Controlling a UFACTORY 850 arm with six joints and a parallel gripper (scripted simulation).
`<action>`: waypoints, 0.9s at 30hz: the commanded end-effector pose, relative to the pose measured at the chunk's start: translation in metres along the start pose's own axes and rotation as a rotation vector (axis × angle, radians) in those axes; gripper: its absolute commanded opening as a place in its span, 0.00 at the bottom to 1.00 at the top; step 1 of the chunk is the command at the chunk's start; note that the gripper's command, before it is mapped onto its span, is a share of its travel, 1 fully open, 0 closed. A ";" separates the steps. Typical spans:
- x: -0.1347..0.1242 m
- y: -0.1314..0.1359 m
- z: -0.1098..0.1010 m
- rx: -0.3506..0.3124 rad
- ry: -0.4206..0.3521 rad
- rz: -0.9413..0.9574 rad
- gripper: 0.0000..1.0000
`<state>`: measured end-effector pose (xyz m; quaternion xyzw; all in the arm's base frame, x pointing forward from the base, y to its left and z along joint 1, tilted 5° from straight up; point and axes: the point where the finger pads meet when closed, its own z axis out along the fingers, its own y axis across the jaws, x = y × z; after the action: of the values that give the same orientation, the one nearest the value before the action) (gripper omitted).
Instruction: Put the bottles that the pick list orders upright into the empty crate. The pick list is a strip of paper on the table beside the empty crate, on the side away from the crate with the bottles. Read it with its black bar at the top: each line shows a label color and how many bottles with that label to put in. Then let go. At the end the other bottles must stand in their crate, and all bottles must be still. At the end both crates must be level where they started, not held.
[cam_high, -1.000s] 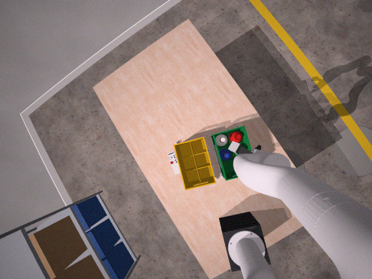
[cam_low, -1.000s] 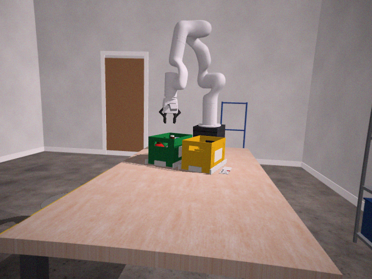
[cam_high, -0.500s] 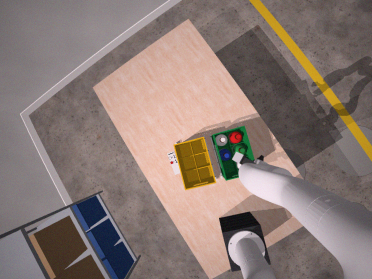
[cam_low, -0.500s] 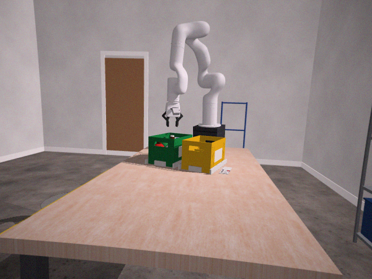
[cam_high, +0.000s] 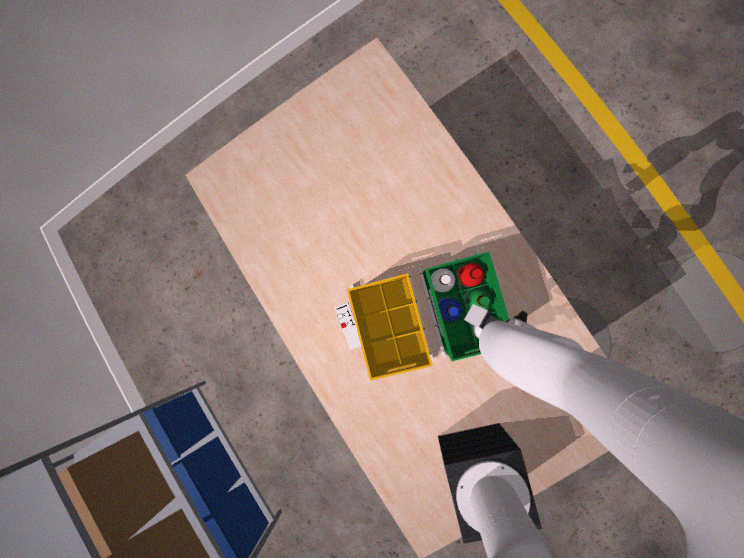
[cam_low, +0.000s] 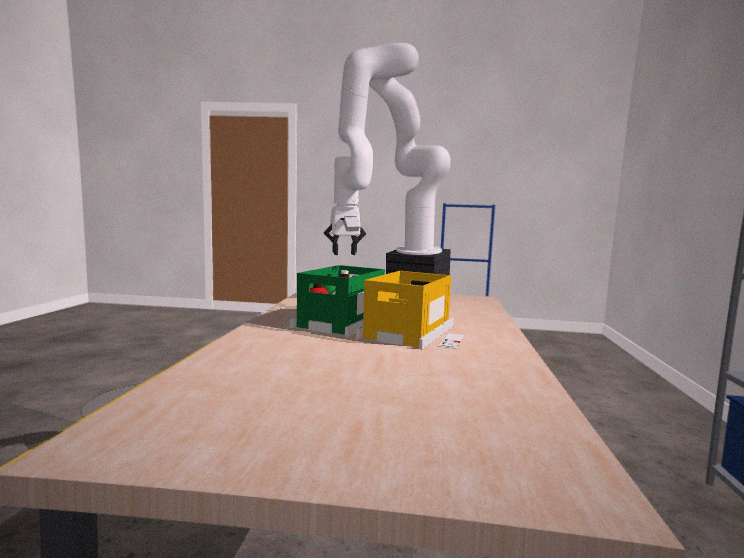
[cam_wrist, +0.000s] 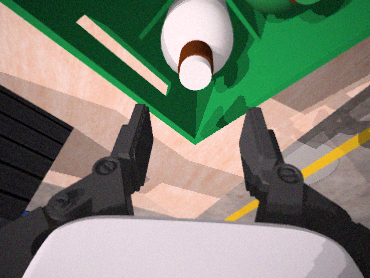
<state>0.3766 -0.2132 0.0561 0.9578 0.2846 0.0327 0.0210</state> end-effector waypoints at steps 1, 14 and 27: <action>0.000 0.001 0.005 0.000 0.005 0.000 0.65; 0.000 0.001 0.020 0.000 0.005 0.000 0.65; 0.001 0.001 0.034 0.000 0.005 0.000 0.65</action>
<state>0.3791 -0.2138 0.0257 0.9580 0.2845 0.0280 0.0216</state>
